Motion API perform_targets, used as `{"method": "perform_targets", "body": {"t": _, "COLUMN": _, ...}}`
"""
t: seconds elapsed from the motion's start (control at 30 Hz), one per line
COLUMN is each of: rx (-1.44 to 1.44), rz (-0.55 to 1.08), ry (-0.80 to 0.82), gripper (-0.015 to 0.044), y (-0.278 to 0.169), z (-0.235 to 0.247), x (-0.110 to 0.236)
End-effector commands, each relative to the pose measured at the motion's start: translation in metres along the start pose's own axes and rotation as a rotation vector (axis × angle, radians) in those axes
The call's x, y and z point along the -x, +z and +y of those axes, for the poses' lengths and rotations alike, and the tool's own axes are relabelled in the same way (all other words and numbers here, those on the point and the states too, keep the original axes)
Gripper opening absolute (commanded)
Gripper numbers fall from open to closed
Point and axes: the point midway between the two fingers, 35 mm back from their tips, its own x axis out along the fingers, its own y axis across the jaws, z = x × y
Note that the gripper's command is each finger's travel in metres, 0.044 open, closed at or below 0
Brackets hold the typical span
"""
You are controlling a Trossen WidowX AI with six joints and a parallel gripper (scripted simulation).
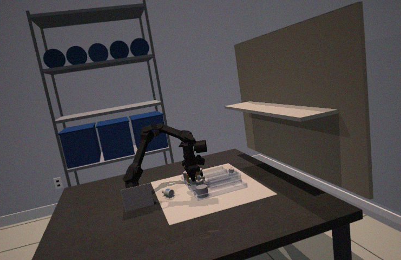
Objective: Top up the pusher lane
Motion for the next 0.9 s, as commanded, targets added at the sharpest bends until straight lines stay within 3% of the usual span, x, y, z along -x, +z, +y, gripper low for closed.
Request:
{"method": "perform_targets", "body": {"t": 0.0, "rx": 0.010, "rz": -0.020, "ry": 0.009, "gripper": 0.0000, "y": 0.0054, "z": 0.0019, "x": 0.0014}}
{"method": "perform_targets", "body": {"t": 0.87, "rx": 0.010, "rz": -0.020, "ry": 0.009, "gripper": 0.0000, "y": 0.0056, "z": 0.0014, "x": -0.0037}}
